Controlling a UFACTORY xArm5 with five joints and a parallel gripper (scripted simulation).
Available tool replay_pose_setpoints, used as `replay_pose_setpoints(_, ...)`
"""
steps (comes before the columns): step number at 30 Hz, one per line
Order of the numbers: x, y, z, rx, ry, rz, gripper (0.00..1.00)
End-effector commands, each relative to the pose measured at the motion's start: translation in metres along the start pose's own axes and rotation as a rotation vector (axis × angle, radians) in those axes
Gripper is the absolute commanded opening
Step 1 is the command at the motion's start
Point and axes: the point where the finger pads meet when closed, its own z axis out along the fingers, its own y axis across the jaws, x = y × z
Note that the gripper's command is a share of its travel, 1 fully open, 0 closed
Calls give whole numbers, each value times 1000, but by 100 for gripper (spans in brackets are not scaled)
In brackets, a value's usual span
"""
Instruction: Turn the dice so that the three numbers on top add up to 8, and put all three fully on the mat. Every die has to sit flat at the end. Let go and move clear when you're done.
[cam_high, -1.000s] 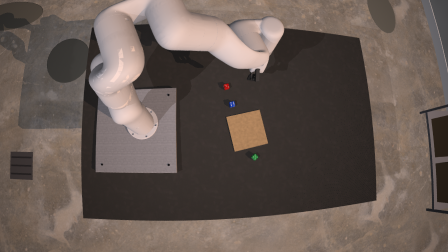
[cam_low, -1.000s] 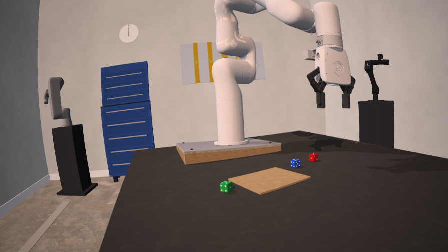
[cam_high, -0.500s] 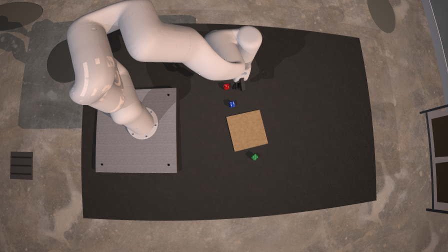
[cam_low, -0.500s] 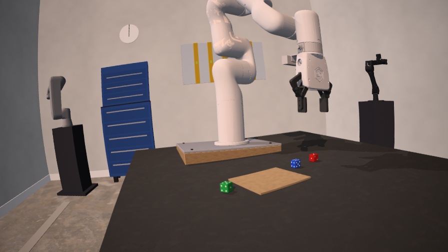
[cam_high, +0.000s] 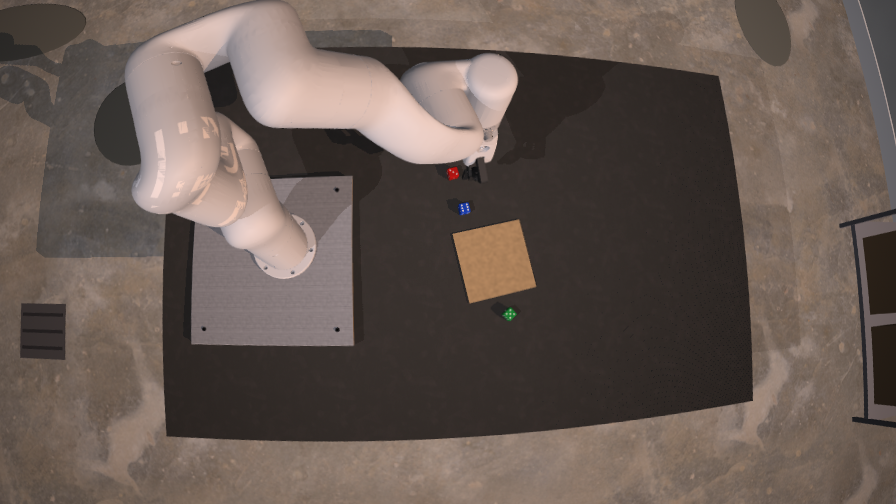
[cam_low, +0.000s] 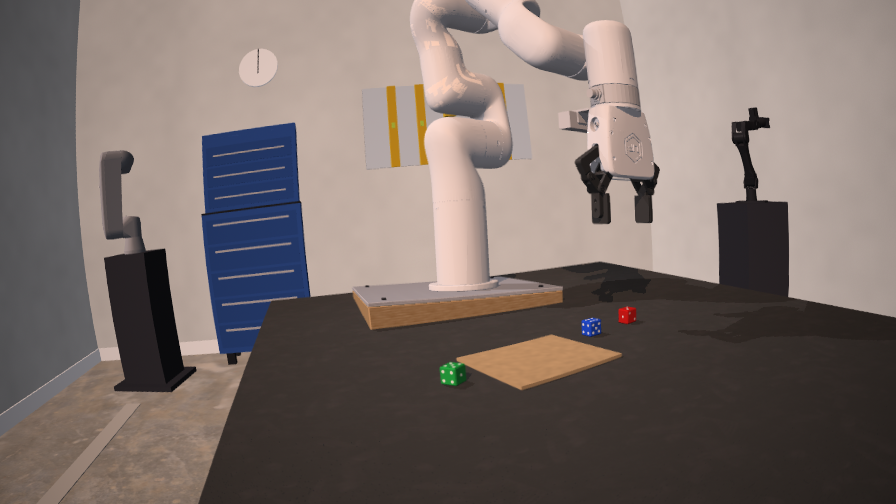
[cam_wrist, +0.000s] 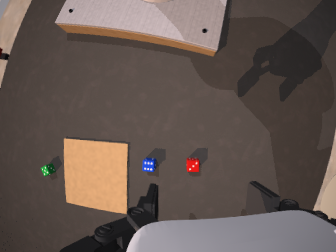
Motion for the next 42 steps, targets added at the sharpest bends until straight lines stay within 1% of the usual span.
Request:
replay_pose_setpoints(1,-1,0,-1,-1,-4,3,100)
replay_pose_setpoints(5,-1,0,1,-1,-4,60,100)
replay_pose_setpoints(7,-1,0,1,-1,-4,60,100)
replay_pose_setpoints(12,-2,0,8,-1,-3,264,100)
replay_pose_setpoints(17,-2,-1,13,-1,-3,420,100)
replay_pose_setpoints(18,-2,-1,13,-1,-3,423,100)
replay_pose_setpoints(19,-2,-1,15,-1,-3,485,100)
replay_pose_setpoints(20,-2,-1,15,-1,-3,498,100)
replay_pose_setpoints(22,-2,-1,18,-2,-3,578,100)
replay_pose_setpoints(24,-2,-1,18,-2,-3,578,100)
replay_pose_setpoints(25,-2,-1,21,-2,-3,660,100)
replay_pose_setpoints(26,-2,-1,22,-2,-3,696,100)
replay_pose_setpoints(31,-2,-1,26,-2,-3,827,100)
replay_pose_setpoints(33,-2,-1,29,-2,-3,910,100)
replay_pose_setpoints(34,-2,-1,29,-2,-3,911,100)
replay_pose_setpoints(35,-2,-2,31,-2,-3,973,100)
replay_pose_setpoints(38,-2,-2,34,-2,-3,1067,100)
replay_pose_setpoints(41,-2,-2,34,-2,-3,1072,100)
replay_pose_setpoints(42,-1,-2,37,-3,-3,1147,100)
